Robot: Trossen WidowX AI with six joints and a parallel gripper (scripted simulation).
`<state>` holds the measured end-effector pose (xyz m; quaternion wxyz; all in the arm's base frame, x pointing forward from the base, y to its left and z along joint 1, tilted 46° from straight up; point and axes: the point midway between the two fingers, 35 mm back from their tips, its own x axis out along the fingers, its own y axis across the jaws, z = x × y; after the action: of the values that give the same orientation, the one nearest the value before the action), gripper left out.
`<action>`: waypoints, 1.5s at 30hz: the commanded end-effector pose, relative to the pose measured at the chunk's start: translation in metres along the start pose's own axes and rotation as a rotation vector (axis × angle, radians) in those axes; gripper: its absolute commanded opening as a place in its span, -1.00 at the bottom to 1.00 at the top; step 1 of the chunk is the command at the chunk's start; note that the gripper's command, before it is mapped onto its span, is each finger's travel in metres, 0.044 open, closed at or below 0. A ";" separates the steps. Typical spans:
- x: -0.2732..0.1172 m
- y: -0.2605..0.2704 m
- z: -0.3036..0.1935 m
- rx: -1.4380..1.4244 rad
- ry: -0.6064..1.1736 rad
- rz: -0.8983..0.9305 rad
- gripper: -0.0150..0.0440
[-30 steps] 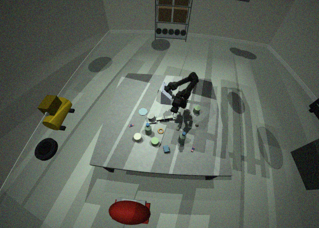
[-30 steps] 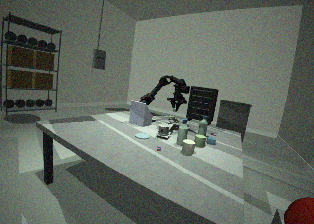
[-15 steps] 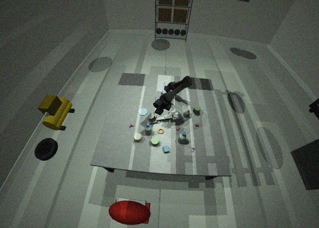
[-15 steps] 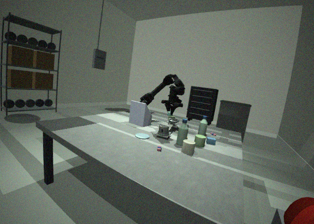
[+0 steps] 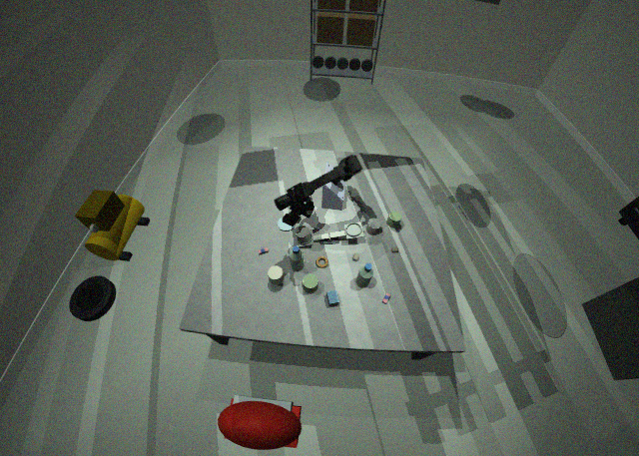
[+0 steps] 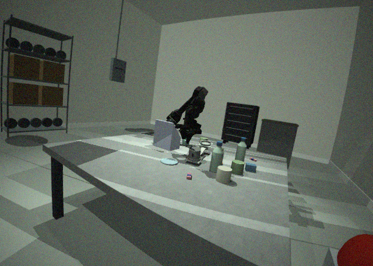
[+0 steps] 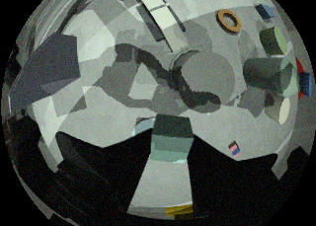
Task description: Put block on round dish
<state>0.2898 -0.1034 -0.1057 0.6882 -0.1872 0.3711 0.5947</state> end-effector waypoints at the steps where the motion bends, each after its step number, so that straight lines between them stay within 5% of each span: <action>1: 0.019 0.008 -0.042 -0.008 -0.007 0.005 -0.49; 8: 0.045 0.024 -0.086 -0.016 -0.024 0.010 -0.49; 21: 0.086 0.024 -0.084 -0.017 -0.026 0.011 -0.49; 45: 0.103 0.024 -0.083 -0.024 -0.023 0.011 -0.40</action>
<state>0.2448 -0.0862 -0.2317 0.6869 -0.1859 0.3572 0.6050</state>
